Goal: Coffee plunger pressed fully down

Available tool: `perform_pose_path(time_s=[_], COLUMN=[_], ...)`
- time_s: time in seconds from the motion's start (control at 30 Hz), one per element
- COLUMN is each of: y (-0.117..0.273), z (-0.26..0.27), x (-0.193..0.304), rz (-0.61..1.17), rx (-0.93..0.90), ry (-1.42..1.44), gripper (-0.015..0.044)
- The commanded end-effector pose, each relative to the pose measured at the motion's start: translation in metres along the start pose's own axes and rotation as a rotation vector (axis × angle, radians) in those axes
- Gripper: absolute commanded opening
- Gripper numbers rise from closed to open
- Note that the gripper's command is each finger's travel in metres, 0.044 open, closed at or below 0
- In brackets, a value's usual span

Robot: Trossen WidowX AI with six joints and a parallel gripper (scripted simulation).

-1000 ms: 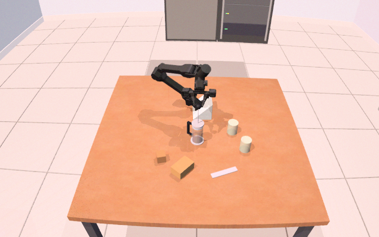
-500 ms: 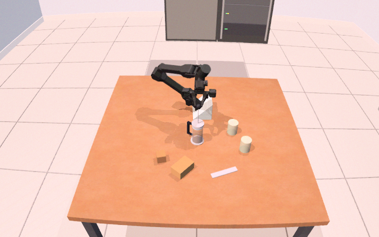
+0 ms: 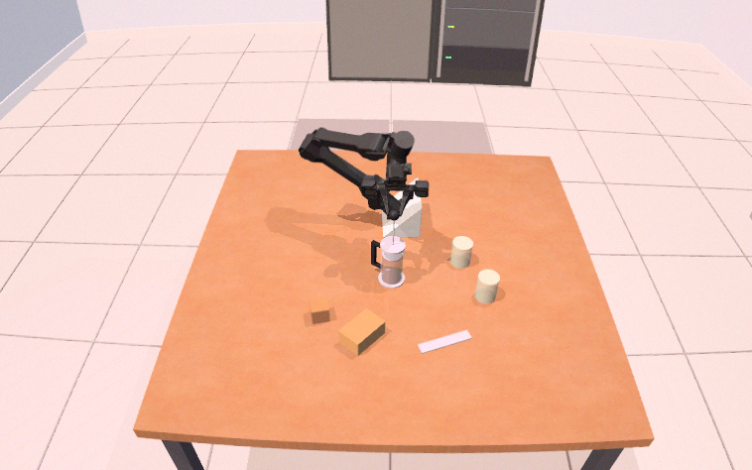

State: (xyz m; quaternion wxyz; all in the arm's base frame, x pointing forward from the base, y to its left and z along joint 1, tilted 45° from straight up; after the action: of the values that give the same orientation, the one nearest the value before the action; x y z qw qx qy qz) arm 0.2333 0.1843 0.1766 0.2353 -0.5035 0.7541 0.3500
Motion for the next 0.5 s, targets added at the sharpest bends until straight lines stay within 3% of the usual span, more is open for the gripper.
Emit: perform_pose_path(time_s=[0.0, 0.47], y=[-0.009, -0.022], z=[0.001, 0.001], x=[0.016, 0.036], rz=[0.029, 0.030], rx=[-0.001, -0.002], ry=[0.019, 0.018], gripper=[0.0124, 0.0124])
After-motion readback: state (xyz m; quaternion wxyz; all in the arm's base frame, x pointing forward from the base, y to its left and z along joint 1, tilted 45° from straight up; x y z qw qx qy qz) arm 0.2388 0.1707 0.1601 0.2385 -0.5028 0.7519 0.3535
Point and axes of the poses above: the point midway between the two fingers, 35 mm back from their tips, its own y axis back along the fingers, its own z axis across the jaws, x = y × z, the point moved 1 cm from there along y, back along the fingers, and after that the axes turned 3 degrees about -y, right-handed, at the moved point
